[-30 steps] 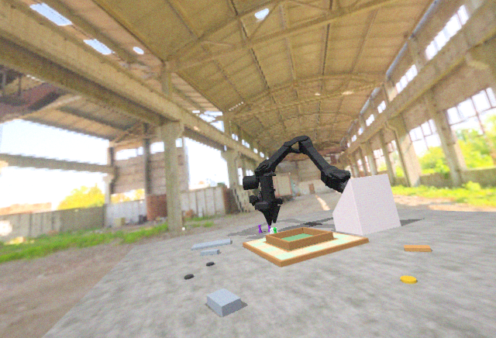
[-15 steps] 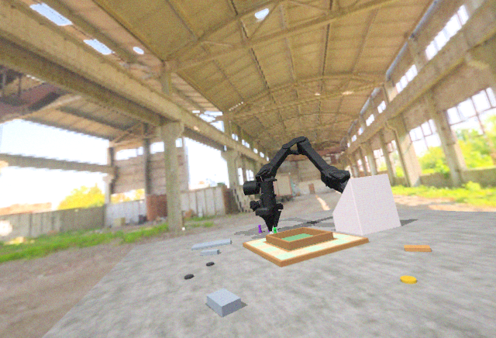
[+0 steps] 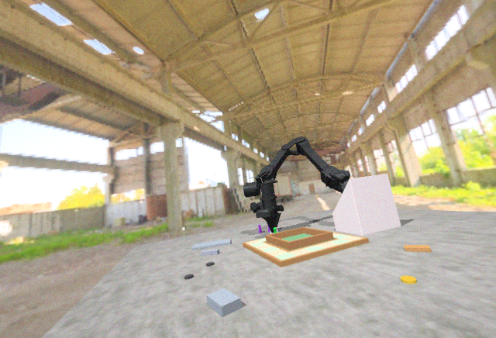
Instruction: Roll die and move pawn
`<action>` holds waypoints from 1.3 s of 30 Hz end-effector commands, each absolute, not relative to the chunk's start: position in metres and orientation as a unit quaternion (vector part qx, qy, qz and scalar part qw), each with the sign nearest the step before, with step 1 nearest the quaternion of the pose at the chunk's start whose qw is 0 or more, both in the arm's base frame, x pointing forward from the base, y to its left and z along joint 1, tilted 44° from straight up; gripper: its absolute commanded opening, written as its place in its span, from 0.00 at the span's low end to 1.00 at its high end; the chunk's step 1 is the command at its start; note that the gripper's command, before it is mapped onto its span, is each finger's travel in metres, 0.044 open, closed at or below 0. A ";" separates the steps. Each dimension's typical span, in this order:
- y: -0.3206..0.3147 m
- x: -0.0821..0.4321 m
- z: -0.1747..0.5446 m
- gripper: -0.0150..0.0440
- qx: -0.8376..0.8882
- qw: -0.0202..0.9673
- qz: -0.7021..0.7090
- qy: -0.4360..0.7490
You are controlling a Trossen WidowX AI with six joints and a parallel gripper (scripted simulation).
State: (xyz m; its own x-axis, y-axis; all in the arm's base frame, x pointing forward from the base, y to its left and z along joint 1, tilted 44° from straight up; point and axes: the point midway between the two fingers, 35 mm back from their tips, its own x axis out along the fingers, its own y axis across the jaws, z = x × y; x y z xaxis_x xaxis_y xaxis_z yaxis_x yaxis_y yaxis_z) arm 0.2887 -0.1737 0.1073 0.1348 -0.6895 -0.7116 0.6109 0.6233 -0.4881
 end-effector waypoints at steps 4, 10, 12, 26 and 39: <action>-0.170 0.289 0.108 0.25 -0.040 0.751 -0.429 0.500; -0.142 0.291 0.132 0.25 -0.036 0.751 -0.427 0.502; -0.133 0.290 0.141 0.25 -0.035 0.751 -0.427 0.503; -0.087 0.275 0.190 0.25 -0.039 0.751 -0.428 0.501; -0.068 0.285 0.166 0.25 -0.143 0.739 -0.344 0.562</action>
